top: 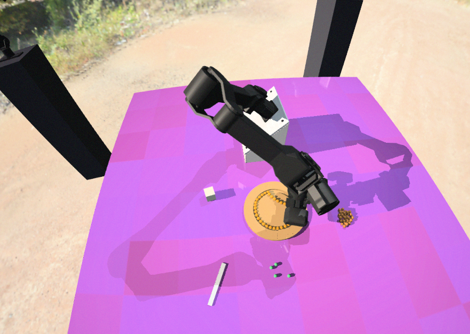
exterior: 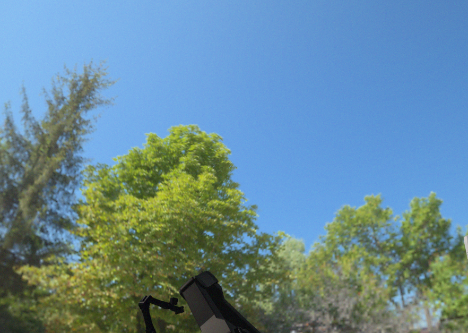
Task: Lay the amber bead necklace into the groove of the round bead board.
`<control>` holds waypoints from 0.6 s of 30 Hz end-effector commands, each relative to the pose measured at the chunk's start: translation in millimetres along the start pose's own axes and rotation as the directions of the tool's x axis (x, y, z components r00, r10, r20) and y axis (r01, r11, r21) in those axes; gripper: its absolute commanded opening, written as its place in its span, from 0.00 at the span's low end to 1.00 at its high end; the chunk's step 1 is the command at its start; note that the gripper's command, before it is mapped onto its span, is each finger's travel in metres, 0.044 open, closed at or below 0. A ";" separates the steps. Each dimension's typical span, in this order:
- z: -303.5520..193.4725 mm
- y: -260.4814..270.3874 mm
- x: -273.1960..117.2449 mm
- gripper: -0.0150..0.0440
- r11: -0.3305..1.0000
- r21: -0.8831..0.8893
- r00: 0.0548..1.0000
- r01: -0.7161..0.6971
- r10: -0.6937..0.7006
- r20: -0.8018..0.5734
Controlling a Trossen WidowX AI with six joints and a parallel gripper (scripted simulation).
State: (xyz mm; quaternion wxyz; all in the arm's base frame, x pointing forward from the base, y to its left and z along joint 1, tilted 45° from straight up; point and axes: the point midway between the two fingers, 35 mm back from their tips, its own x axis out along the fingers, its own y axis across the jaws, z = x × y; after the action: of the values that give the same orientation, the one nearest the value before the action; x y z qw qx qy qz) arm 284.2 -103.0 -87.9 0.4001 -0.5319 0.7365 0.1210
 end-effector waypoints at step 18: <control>6.7 12.5 -1.0 0.25 1.000 -0.002 1.000 -0.001 0.001 -0.005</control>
State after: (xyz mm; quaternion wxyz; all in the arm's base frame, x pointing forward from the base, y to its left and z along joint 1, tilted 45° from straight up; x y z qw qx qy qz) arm 277.9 -91.3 -91.7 0.3977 -0.5343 0.7363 0.1192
